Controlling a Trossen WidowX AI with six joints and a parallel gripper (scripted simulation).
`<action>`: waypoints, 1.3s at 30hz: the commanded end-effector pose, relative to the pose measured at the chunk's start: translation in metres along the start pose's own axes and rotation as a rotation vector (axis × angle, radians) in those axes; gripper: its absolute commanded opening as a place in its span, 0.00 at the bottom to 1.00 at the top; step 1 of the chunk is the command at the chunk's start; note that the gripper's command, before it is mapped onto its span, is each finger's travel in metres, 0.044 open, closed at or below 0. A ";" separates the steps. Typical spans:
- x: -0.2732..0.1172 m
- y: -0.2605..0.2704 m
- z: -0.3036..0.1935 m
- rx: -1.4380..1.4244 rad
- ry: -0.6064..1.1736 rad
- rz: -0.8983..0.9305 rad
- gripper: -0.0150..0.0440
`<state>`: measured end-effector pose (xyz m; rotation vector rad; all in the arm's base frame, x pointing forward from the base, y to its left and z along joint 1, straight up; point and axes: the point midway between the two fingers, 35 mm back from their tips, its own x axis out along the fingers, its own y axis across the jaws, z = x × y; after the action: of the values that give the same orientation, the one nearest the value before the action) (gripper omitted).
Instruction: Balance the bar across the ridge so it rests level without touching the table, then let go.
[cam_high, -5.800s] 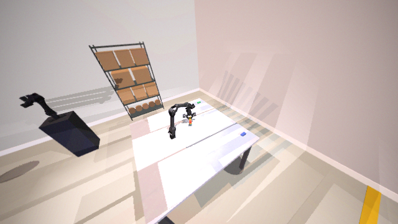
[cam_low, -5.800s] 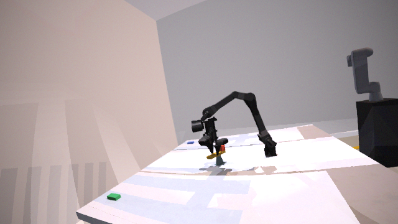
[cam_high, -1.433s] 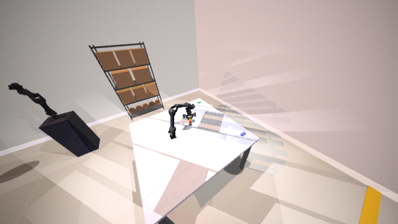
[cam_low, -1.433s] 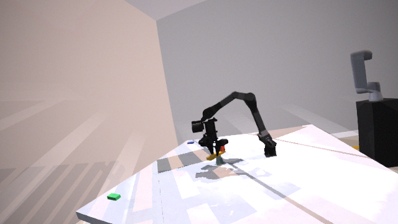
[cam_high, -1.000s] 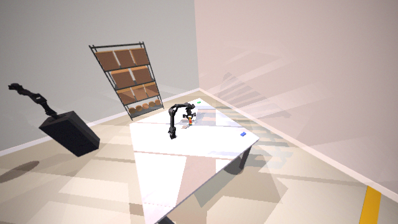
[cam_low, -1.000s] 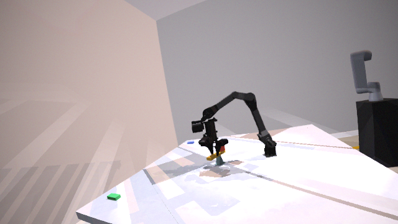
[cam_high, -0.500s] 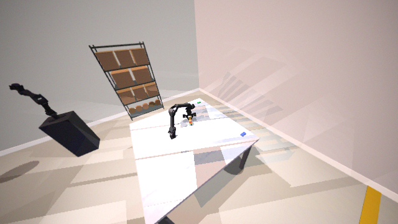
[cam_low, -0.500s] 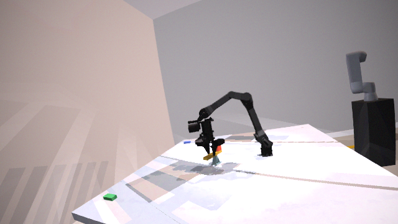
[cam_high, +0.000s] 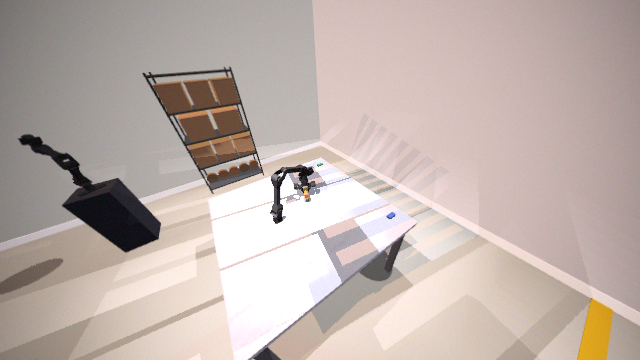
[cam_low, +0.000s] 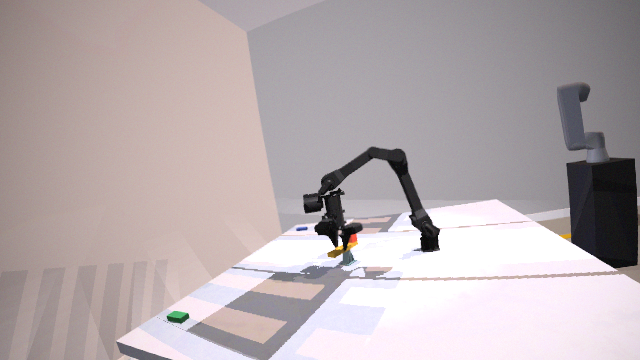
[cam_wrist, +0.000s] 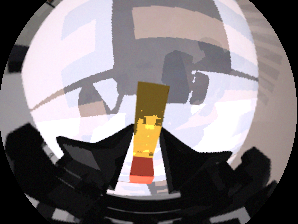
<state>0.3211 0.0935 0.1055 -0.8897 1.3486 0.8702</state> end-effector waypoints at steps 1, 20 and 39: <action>0.000 0.000 0.000 0.000 0.000 0.000 0.55; 0.000 0.000 0.000 0.000 0.000 0.000 0.75; -0.098 -0.001 0.000 0.000 0.000 0.001 1.00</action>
<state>0.3224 0.0940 0.1879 -0.8906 1.3393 0.8676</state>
